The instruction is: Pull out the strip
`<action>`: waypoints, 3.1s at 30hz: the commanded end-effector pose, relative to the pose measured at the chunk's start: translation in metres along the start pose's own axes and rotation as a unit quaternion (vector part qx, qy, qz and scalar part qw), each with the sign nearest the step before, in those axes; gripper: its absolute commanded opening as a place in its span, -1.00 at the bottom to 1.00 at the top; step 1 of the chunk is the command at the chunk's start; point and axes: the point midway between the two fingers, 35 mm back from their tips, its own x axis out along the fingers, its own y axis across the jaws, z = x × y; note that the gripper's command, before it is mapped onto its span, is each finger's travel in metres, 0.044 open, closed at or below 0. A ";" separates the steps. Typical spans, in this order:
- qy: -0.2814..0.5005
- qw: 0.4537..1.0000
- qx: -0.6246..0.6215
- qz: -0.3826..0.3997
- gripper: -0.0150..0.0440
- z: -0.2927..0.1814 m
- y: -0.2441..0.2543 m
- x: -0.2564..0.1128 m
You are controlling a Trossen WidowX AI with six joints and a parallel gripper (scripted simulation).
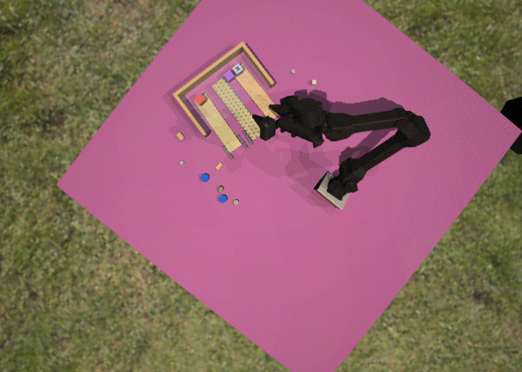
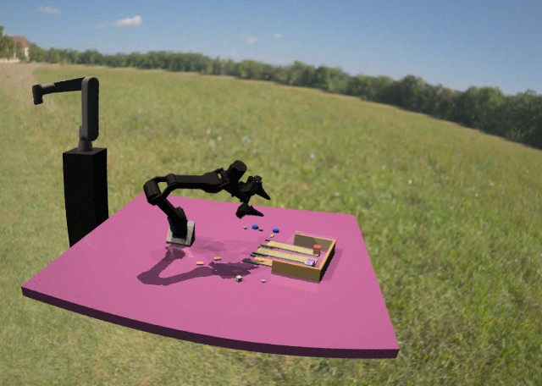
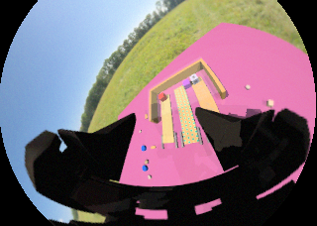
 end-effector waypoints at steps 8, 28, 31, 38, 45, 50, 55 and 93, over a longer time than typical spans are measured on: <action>0.016 0.946 -0.309 -0.096 0.86 -0.043 0.009 -0.016; 0.173 0.935 -0.270 -0.155 0.06 -0.033 -0.020 0.036; 0.239 0.922 -0.243 -0.183 -0.20 -0.032 -0.039 0.052; 0.390 0.869 -0.163 -0.258 -0.49 -0.033 -0.095 0.075; 0.420 0.853 -0.143 -0.275 -0.49 -0.034 -0.108 0.076; 0.420 0.853 -0.143 -0.275 -0.49 -0.034 -0.108 0.076; 0.420 0.853 -0.143 -0.275 -0.49 -0.037 -0.110 0.077; 0.419 0.853 -0.144 -0.276 -0.49 -0.077 -0.147 0.106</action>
